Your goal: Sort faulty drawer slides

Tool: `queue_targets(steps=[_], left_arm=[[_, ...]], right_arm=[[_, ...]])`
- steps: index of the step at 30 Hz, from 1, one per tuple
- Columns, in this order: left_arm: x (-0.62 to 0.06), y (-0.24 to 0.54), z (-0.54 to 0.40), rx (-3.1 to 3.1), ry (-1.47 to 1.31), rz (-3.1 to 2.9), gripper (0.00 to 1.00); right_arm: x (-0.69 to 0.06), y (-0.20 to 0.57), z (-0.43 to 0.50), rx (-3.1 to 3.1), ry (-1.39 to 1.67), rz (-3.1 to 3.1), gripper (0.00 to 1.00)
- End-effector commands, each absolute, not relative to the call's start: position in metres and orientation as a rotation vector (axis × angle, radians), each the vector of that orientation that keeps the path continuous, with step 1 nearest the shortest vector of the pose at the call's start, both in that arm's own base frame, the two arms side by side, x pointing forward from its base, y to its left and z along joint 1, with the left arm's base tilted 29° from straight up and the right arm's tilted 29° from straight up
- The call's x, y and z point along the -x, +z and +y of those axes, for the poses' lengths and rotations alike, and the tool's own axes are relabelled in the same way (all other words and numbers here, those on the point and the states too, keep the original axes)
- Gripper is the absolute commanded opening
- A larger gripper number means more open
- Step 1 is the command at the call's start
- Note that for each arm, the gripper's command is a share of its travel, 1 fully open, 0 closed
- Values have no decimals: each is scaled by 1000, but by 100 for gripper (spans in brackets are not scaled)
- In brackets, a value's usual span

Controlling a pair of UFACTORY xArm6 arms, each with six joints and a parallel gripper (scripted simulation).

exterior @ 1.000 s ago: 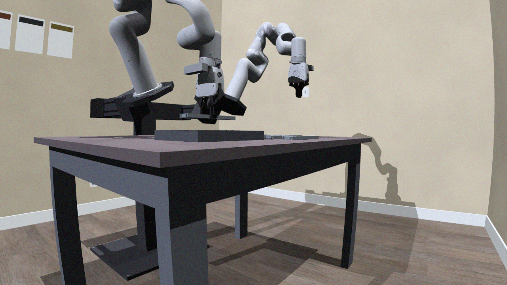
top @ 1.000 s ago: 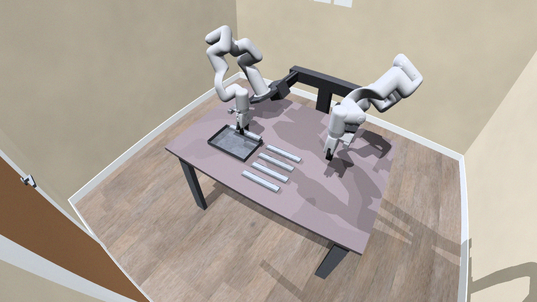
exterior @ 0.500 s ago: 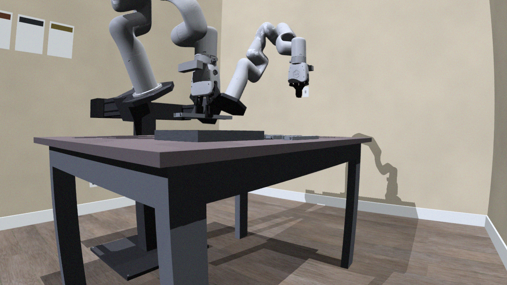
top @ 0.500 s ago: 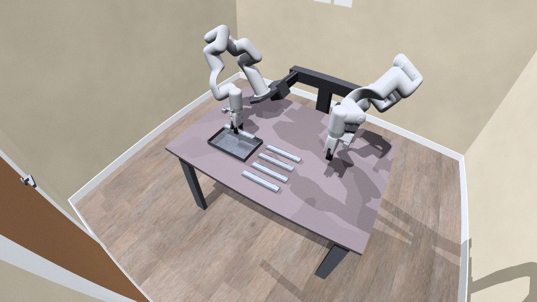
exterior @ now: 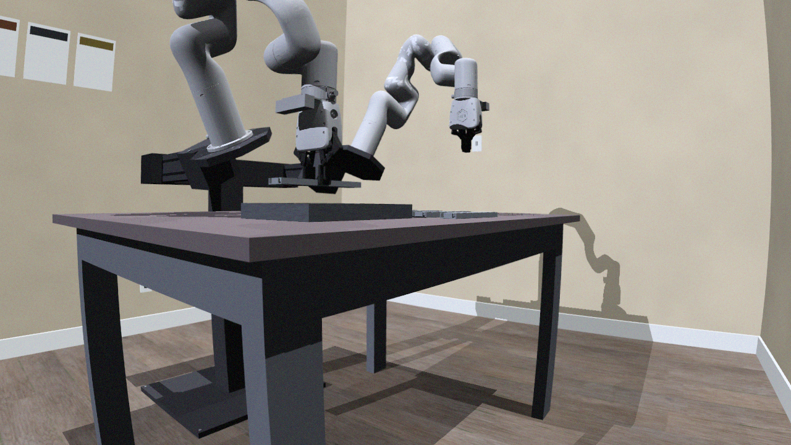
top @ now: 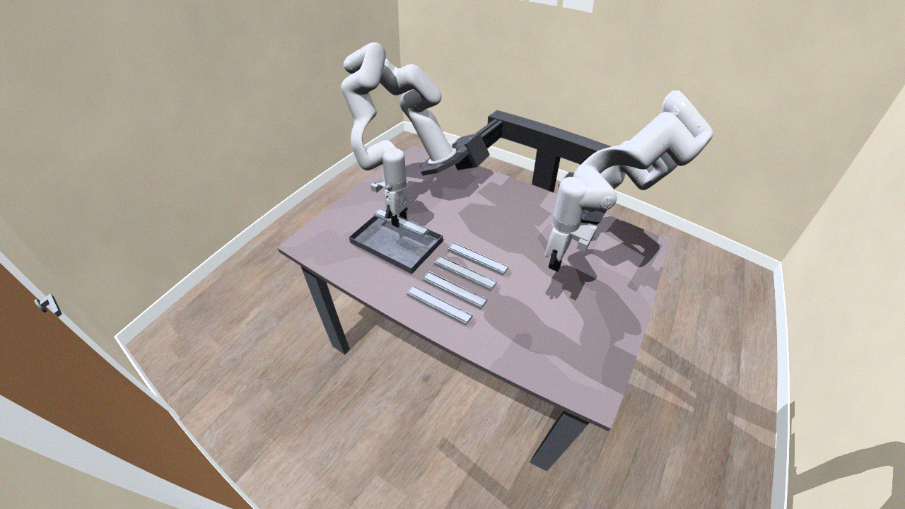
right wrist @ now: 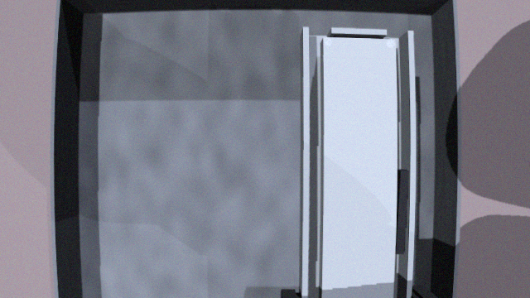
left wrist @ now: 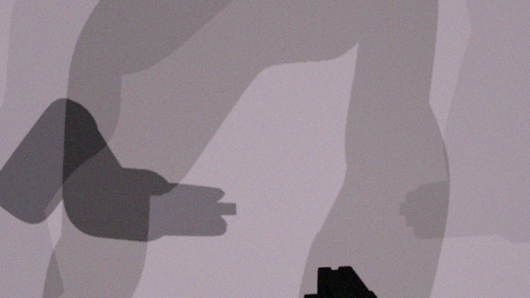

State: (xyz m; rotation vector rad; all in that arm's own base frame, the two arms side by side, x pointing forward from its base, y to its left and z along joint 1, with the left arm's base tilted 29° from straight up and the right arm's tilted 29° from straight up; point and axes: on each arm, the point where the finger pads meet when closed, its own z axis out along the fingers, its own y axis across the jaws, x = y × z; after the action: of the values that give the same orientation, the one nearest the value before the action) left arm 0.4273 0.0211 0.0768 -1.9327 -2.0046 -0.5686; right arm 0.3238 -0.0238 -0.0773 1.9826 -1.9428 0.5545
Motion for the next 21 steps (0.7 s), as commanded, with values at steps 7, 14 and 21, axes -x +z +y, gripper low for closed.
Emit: queue_targets(steps=[7, 14, 21], left_arm=[[-429, 78, 20, 1935, -572, -2006, 0], [-429, 78, 20, 1935, -572, -2006, 0], [-429, 78, 20, 1935, -572, -2006, 0]], right_arm=[[-326, -93, -32, -1984, 557, -1944, 0], [-327, -104, -39, -1984, 557, -1944, 0], [-328, -119, -47, -1984, 557, -1944, 0]])
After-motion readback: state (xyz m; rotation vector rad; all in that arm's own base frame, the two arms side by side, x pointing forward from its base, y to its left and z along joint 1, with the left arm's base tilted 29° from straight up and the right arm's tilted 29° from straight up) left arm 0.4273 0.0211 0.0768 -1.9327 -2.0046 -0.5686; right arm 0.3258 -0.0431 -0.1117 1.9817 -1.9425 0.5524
